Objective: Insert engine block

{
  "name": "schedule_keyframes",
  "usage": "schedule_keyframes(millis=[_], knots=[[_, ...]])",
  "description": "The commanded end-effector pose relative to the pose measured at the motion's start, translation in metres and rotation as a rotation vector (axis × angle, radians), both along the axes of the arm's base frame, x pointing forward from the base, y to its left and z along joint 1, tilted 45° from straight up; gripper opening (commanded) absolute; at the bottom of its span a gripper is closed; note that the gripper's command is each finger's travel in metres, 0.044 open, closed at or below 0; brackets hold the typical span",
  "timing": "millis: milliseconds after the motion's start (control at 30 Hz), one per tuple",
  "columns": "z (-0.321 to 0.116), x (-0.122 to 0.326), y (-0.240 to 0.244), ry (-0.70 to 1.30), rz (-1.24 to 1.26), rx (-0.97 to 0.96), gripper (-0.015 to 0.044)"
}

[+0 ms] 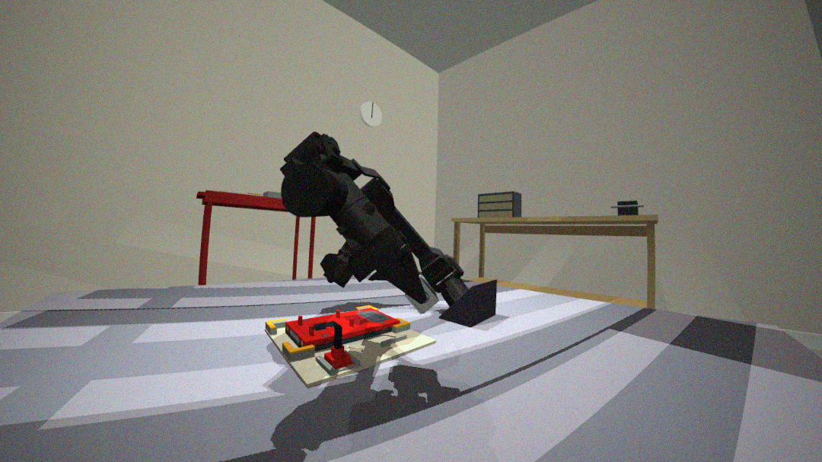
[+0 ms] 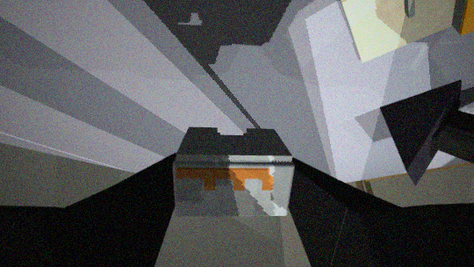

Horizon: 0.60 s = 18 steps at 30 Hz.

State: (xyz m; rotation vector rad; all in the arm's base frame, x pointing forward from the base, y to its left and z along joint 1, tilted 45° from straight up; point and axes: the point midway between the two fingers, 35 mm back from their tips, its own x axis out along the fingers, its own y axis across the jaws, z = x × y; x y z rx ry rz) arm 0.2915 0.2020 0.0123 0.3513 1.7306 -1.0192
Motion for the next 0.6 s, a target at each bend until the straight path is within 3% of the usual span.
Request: schedule_keyframes(millis=[0,567], knots=[[-0.002,0.002,-0.005,0.033,-0.024,0.034,0.0],[-0.029,0.01,-0.035,0.074,-0.059,0.082,0.0]])
